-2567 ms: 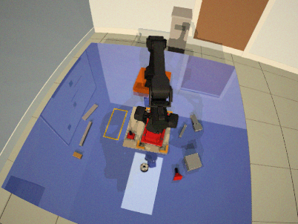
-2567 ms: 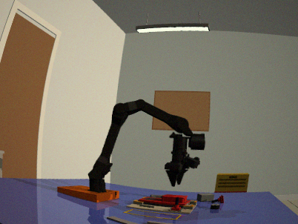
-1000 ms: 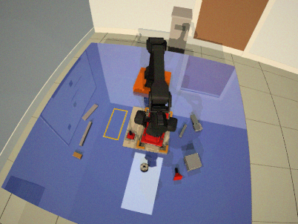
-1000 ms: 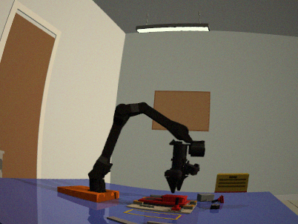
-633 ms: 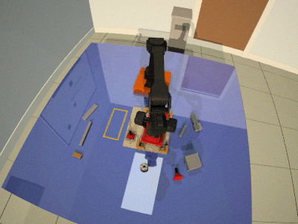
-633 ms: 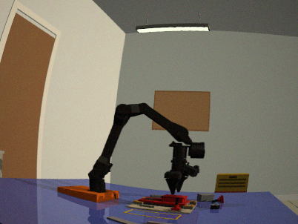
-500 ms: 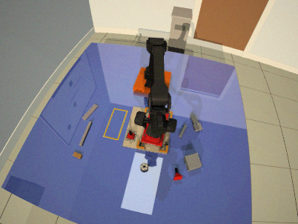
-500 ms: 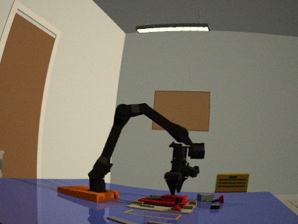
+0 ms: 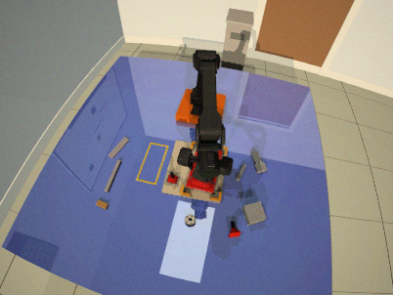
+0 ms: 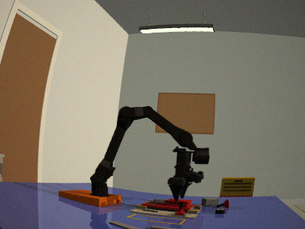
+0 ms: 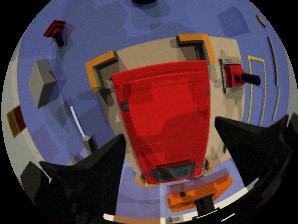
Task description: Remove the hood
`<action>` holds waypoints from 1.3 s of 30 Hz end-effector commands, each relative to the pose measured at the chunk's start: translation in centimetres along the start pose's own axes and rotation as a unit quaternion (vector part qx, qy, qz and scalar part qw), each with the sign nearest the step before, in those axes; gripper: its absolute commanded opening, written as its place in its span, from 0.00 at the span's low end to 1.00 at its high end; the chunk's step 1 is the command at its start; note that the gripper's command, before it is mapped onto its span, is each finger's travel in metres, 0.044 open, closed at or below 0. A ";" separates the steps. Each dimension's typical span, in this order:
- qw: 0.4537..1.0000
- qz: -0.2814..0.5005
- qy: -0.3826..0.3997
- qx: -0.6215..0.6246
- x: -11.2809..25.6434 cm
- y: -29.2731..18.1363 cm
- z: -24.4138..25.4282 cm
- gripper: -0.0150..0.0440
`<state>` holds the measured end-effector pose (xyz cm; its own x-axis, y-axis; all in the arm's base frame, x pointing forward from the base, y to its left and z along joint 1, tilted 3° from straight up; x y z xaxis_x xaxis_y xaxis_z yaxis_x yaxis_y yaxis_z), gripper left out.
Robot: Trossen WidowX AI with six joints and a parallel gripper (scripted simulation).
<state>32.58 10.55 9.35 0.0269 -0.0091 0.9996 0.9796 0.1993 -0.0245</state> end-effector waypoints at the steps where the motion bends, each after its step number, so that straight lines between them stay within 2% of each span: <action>1: 1.000 0.002 -0.003 -0.001 -0.4 0.0 -0.1 1.00; 37: 1.000 0.002 -0.003 -0.001 -2.1 0.0 -0.1 1.00; 39: 1.000 -0.001 0.000 0.000 -1.7 0.0 0.0 0.91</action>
Point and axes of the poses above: the point midway between the two fingers, 35 mm back from their tips, its own x axis back along the fingers, its own z axis across the jaws, y = z × x, the point moved 5 cm from there along x, back along the fingers, and after that the axes turned 10 degrees about x, right-handed, at the moved point
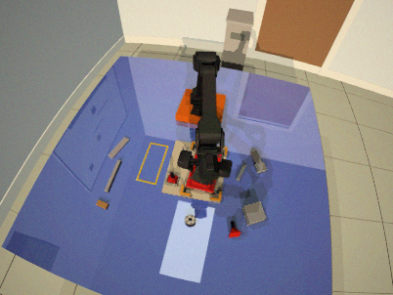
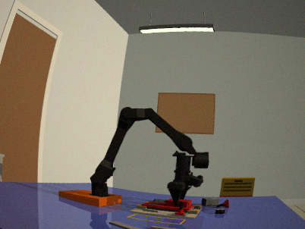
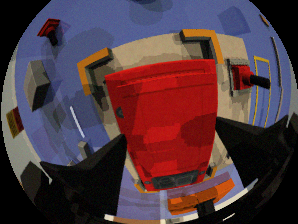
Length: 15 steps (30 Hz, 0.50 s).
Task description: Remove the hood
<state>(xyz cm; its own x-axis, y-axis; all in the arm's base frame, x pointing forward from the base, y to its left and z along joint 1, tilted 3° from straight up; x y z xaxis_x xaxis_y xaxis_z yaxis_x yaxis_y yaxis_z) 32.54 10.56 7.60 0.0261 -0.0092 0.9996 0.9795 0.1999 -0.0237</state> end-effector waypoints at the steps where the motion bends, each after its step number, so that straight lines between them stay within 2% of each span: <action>1: 1.000 0.000 0.000 0.000 0.0 0.0 0.0 0.87; 11: 1.000 0.000 0.000 0.000 0.0 0.0 0.0 0.75; 15: 1.000 0.000 0.000 0.000 0.1 0.0 0.0 0.58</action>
Point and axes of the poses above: the point midway between the two fingers, 35 mm back from their tips, its own x axis back along the fingers, its own z axis across the jaws, y = z × x, the point moved 5 cm from there along x, back along the fingers, and after that the axes turned 10 degrees about x, right-handed, at the moved point
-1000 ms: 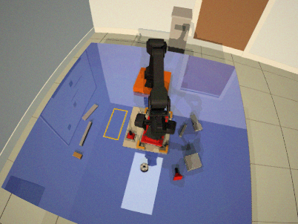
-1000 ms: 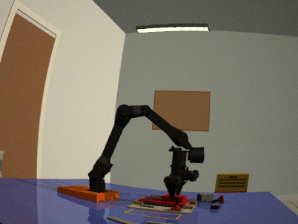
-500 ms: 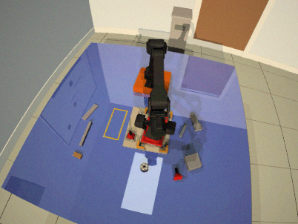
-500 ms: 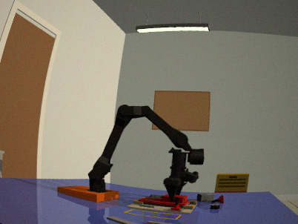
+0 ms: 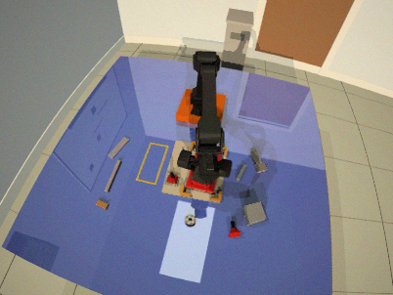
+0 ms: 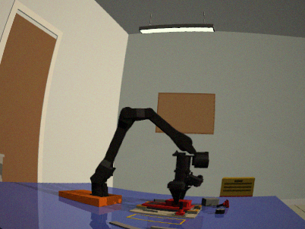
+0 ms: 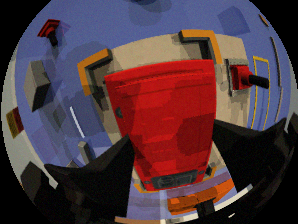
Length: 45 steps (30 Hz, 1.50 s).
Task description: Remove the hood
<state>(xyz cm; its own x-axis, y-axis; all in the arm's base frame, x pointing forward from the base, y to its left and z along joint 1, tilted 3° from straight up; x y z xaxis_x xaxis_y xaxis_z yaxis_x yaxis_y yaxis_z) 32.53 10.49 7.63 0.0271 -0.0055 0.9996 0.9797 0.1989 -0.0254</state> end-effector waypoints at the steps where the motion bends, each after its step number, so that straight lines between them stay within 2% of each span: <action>1: 1.000 -0.001 0.002 0.000 0.2 0.0 0.1 0.53; 7: 1.000 -0.001 0.001 0.000 0.5 0.1 0.1 0.26; 8: 1.000 -0.001 0.001 0.000 0.6 0.1 0.1 0.25; 45: 1.000 0.000 0.000 0.000 3.0 0.0 0.0 0.25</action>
Point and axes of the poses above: the point midway between the two fingers, 35 mm back from their tips, its own x axis back along the fingers, its own z axis across the jaws, y = z × x, the point moved 5 cm from there along x, back along the fingers, and after that the axes turned 10 degrees about x, right-handed, at the moved point
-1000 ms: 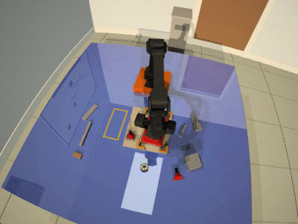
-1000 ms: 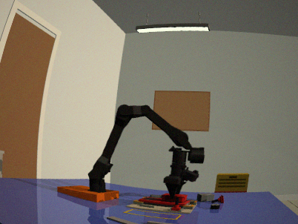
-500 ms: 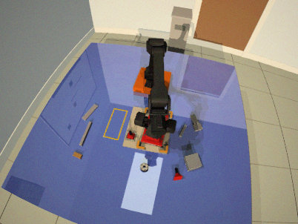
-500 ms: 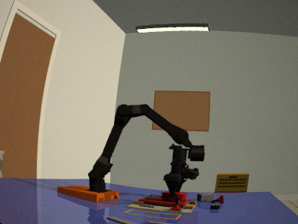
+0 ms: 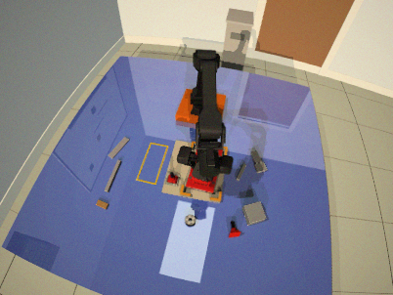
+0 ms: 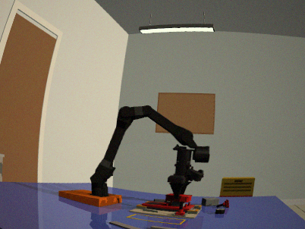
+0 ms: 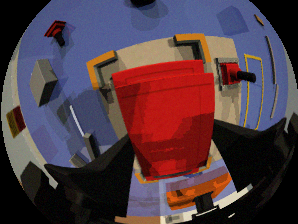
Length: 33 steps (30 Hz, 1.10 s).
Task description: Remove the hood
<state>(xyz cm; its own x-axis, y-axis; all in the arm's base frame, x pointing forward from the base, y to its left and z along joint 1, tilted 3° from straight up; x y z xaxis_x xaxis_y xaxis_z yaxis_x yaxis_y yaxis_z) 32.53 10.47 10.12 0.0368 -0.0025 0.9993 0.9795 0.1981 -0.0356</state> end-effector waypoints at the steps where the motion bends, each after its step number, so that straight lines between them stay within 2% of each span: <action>1: 1.000 -0.005 0.001 0.000 0.6 0.1 0.0 0.25; 15: 1.000 -0.005 0.001 0.000 4.7 0.1 0.0 0.25; 33: 1.000 -0.004 -0.001 -0.002 4.4 0.1 -5.4 0.25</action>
<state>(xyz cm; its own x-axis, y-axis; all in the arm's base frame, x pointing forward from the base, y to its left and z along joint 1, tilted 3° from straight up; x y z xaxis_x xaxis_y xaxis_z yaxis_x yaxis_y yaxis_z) 33.78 6.30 14.27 0.0324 -0.0065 0.9995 0.9811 0.1911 -0.0306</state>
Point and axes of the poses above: the point midway between the two fingers, 35 mm back from their tips, its own x axis back along the fingers, its own z axis across the jaws, y = z × x, the point moved 5 cm from there along x, back along the fingers, and after that the axes turned 10 degrees about x, right-handed, at the moved point
